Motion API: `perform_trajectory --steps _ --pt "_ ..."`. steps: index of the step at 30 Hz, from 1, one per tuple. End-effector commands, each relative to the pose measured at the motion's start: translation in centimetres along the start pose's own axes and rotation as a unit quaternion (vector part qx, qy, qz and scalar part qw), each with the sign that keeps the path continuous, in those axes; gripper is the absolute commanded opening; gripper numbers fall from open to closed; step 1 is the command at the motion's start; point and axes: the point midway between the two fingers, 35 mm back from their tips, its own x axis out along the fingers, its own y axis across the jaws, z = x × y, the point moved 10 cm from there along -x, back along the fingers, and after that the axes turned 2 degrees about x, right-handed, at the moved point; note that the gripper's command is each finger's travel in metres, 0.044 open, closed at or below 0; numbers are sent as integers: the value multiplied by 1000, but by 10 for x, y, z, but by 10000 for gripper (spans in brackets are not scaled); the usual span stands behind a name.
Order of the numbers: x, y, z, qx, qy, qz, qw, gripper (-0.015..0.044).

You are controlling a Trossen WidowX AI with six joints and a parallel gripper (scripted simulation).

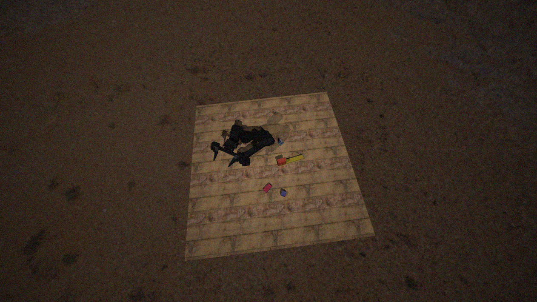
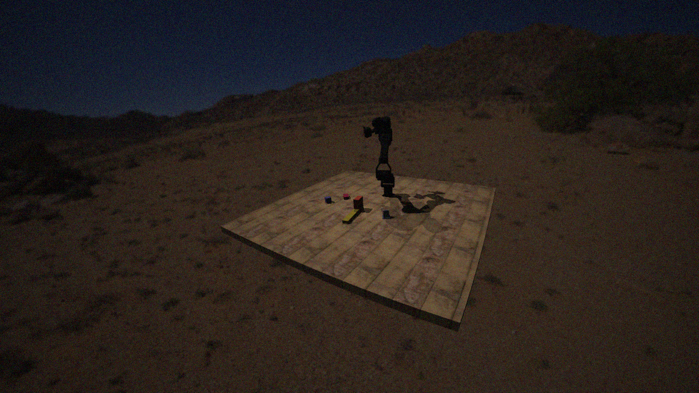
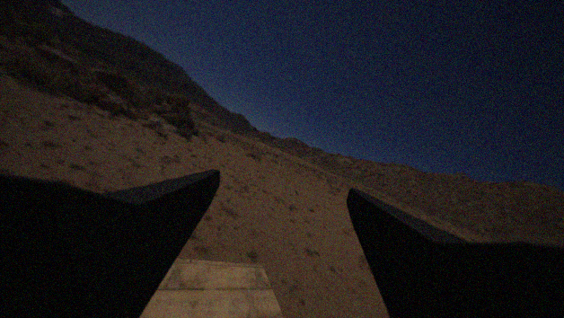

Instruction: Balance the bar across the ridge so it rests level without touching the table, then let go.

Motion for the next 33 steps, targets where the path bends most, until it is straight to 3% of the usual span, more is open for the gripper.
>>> perform_trajectory --steps 1,4,33 --pt "0 0 0 1 0 1 1000 374" --pt "4 -2 0 12 4 12 1000 315" --pt "57 0 -9 124 82 163 975 315"
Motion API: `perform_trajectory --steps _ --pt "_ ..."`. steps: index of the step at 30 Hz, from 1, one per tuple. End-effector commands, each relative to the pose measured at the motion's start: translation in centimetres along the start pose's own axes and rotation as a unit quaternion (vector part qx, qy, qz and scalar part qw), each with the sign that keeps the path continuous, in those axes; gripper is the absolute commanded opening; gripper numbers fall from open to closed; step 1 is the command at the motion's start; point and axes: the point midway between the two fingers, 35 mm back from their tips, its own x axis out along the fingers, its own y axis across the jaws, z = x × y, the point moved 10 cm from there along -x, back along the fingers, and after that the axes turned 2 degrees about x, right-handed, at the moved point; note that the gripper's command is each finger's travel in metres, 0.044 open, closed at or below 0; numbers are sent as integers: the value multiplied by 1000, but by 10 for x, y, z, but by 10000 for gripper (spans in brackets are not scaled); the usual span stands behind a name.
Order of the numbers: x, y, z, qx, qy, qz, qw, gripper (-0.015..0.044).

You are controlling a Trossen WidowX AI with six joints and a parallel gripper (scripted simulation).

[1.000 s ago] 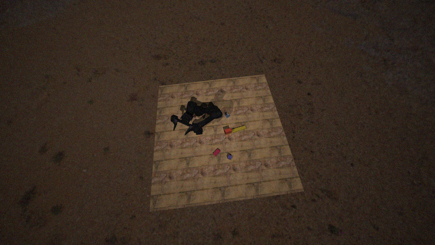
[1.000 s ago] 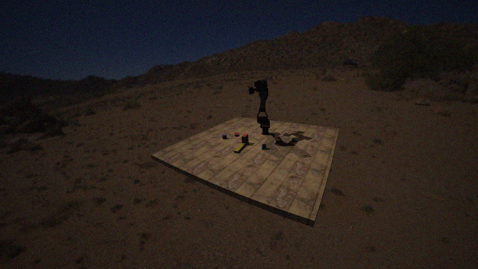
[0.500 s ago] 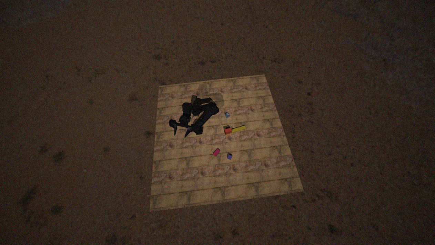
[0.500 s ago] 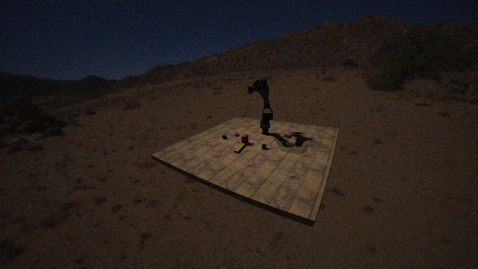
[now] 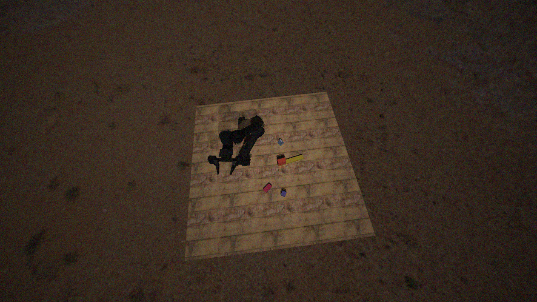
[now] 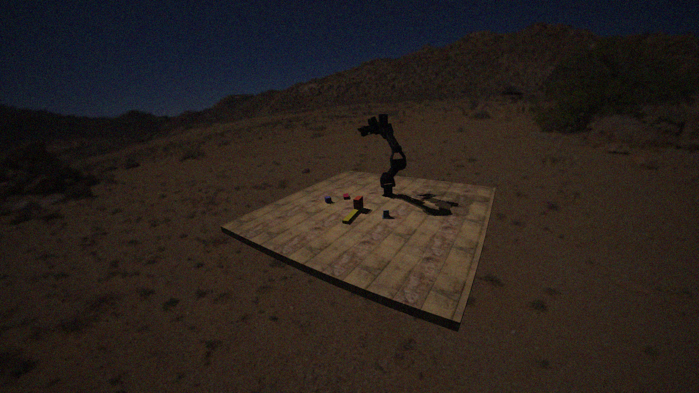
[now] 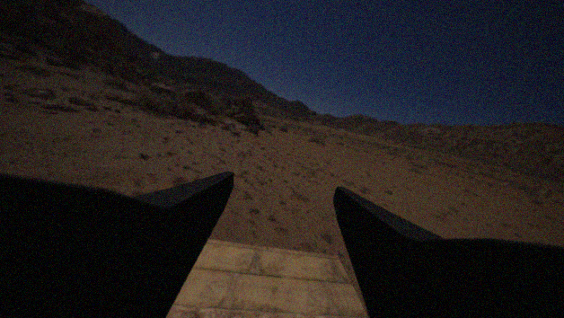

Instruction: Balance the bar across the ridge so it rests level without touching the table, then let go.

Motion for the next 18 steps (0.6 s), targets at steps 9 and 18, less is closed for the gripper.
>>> perform_trajectory --steps 9,18 --pt "29 3 -2 33 51 65 996 315" --pt "49 13 -5 48 89 113 988 315"
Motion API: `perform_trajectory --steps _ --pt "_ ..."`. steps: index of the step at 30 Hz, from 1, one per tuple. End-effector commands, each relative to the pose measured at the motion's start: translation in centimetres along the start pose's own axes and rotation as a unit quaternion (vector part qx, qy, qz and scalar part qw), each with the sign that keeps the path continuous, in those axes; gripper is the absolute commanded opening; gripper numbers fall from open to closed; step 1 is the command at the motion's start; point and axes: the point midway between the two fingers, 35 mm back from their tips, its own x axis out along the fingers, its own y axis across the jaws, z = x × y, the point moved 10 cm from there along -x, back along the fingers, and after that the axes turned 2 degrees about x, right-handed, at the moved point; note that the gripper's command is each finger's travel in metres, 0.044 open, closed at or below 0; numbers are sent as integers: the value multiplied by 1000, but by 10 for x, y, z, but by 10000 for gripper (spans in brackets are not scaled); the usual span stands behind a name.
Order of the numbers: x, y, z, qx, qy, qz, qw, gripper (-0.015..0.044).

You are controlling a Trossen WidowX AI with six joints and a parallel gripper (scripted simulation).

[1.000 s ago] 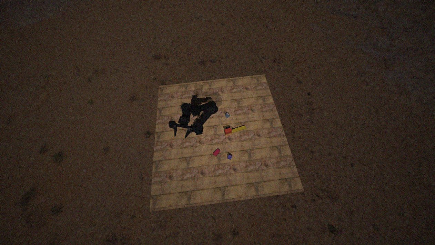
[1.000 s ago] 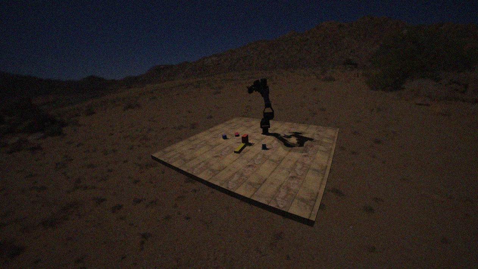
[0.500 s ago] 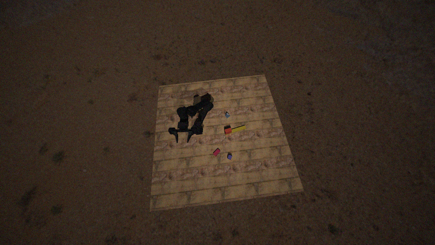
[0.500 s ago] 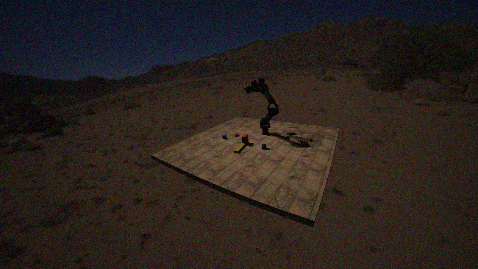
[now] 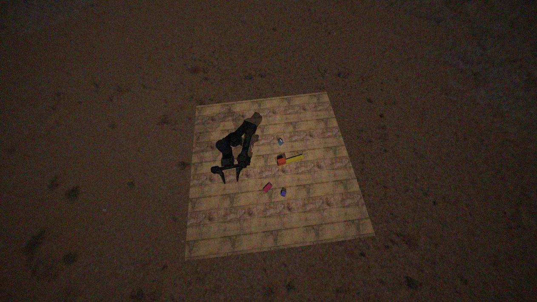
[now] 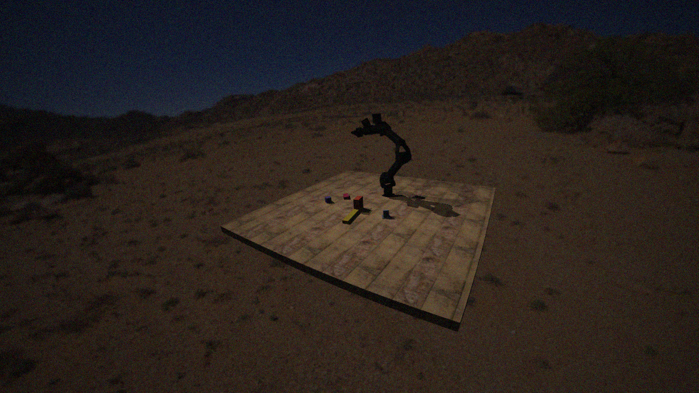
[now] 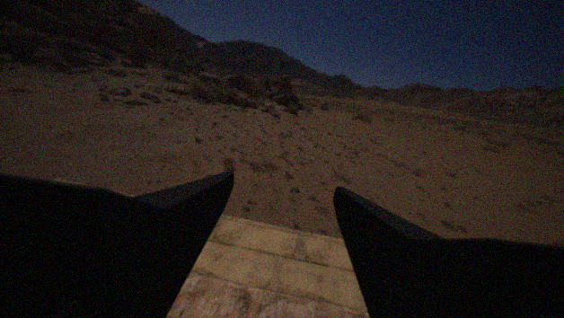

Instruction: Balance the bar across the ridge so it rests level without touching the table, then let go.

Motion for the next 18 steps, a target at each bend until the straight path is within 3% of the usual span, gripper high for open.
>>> perform_trajectory --steps 1,18 --pt "12 2 0 6 20 22 1000 315" --pt "51 27 -4 18 97 112 989 315"
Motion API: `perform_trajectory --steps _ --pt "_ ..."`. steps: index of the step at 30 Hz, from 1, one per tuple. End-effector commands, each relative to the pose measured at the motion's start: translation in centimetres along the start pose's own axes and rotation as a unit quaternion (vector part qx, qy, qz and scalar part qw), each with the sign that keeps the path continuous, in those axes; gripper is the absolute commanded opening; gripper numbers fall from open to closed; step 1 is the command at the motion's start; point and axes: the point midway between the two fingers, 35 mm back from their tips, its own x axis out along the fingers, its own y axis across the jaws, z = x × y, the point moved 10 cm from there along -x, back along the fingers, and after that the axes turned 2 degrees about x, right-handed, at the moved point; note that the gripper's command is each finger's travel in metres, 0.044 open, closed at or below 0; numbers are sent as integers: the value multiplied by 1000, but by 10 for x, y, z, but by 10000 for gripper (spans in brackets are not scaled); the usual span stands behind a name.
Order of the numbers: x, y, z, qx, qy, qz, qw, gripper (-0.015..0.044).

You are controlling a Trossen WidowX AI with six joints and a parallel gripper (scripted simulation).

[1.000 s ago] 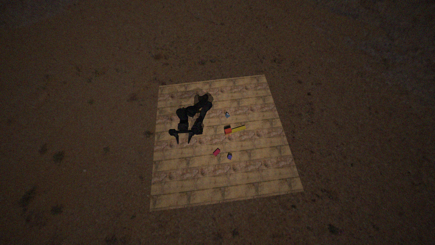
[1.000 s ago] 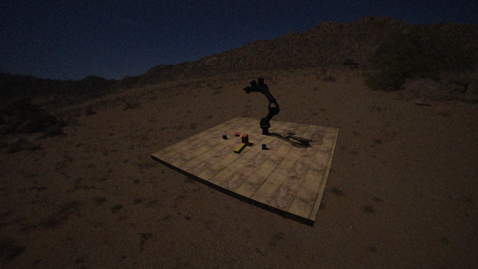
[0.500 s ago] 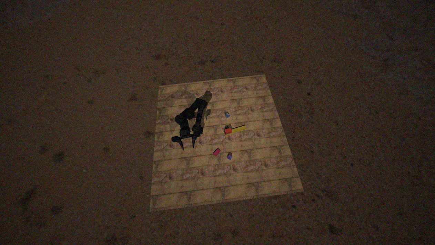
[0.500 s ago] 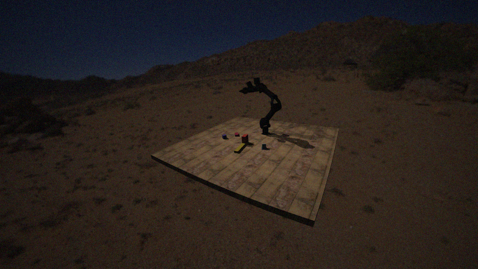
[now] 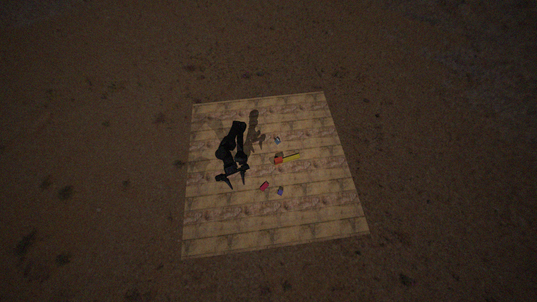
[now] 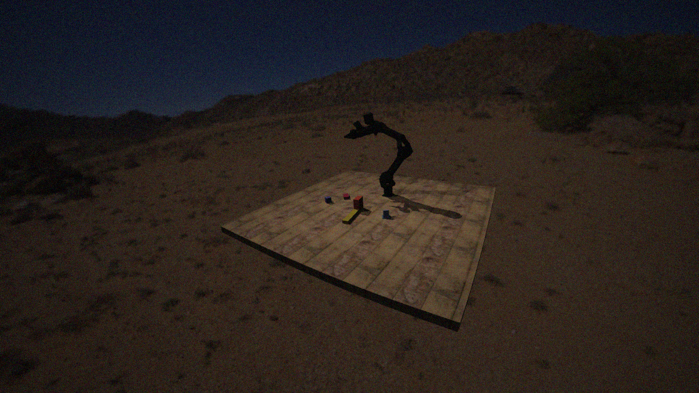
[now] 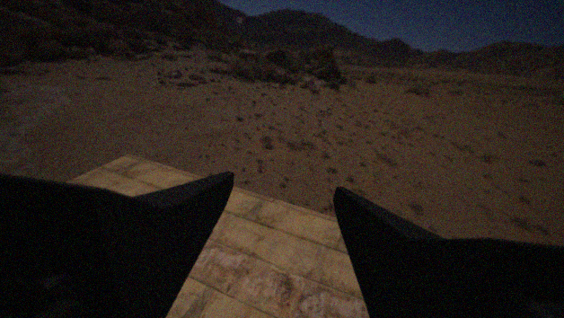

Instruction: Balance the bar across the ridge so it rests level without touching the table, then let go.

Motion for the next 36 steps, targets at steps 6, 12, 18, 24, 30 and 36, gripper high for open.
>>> perform_trajectory --steps 6,12,18,24,30,36 --pt "26 14 0 -3 48 50 998 315" --pt "40 26 -1 -9 76 82 994 315" --pt "52 41 -5 -23 106 111 988 315" --pt "64 57 -9 -40 135 143 980 315" --pt "76 76 -13 -59 163 178 969 315" --pt "86 96 -19 -77 196 207 956 315"
